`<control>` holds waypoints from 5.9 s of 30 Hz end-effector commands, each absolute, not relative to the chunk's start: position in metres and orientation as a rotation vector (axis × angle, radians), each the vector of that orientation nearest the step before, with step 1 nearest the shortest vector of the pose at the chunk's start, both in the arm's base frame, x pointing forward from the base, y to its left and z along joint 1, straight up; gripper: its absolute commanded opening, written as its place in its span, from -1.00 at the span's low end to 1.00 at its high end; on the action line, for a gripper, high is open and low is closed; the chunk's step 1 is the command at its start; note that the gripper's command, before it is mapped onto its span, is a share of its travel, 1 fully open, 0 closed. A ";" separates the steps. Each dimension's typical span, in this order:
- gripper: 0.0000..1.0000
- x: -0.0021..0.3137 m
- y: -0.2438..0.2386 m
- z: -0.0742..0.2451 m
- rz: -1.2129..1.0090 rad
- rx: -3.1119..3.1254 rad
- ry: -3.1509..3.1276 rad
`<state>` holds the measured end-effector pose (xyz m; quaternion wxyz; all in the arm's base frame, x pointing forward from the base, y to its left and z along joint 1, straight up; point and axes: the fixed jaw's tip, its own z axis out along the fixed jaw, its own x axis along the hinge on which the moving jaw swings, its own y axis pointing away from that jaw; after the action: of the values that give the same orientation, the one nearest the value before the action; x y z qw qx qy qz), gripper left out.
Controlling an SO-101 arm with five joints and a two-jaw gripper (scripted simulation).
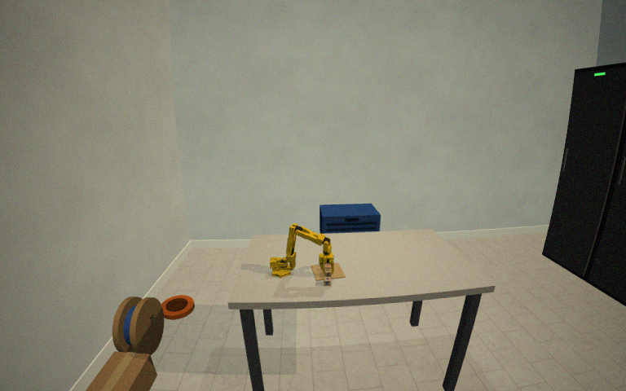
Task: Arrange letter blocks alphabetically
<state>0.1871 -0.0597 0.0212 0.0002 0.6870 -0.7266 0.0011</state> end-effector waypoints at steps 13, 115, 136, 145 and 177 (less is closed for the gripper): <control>-0.47 0.202 -0.065 0.039 0.171 2.196 -2.323; -0.29 0.179 -0.038 0.121 0.267 1.637 -2.873; -0.29 0.153 -0.010 0.138 0.202 0.618 -3.468; -0.29 0.145 -0.003 0.139 0.111 0.228 -3.587; -0.29 0.141 0.001 0.140 0.047 0.011 -3.630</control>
<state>0.1370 0.0001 0.1287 -0.2098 0.0030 -0.9777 0.0127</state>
